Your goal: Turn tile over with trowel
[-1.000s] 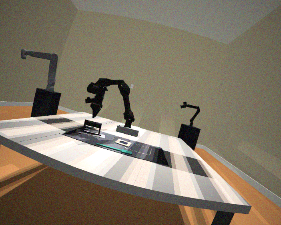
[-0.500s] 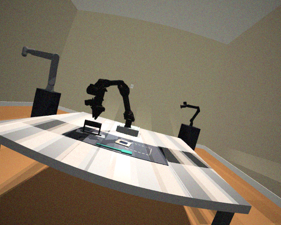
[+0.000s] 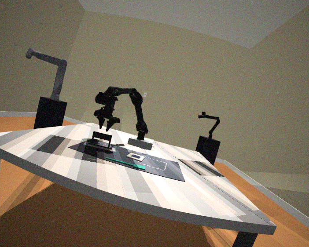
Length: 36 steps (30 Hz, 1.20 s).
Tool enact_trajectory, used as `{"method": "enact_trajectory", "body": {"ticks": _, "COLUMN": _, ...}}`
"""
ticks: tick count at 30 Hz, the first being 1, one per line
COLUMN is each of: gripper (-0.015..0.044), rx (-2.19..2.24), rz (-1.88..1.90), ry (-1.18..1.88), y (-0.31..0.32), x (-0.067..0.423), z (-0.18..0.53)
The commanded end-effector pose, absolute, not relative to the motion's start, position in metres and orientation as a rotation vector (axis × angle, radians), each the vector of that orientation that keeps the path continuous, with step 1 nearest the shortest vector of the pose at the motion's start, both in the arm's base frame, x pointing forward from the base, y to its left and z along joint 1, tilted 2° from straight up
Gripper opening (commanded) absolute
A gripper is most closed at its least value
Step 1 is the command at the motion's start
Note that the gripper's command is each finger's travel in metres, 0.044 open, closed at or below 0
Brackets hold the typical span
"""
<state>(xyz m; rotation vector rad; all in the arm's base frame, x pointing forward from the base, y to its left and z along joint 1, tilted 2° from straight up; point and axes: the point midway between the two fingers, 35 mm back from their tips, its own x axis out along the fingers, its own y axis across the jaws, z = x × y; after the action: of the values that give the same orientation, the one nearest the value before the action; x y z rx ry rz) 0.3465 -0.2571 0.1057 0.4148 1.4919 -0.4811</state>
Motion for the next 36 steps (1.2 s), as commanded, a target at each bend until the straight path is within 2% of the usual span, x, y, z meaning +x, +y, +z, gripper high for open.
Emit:
{"method": "enact_trajectory", "body": {"ticks": 1, "gripper": 0.027, "rx": 0.313, "rz": -0.384, "ry": 1.519, "y": -0.2568, "x": 0.3458, "z": 0.1053}}
{"method": "enact_trajectory", "body": {"ticks": 36, "gripper": 0.027, "rx": -0.643, "rz": 0.561, "ry": 1.493, "y": -0.2558, "x": 0.3466, "z": 0.1054}}
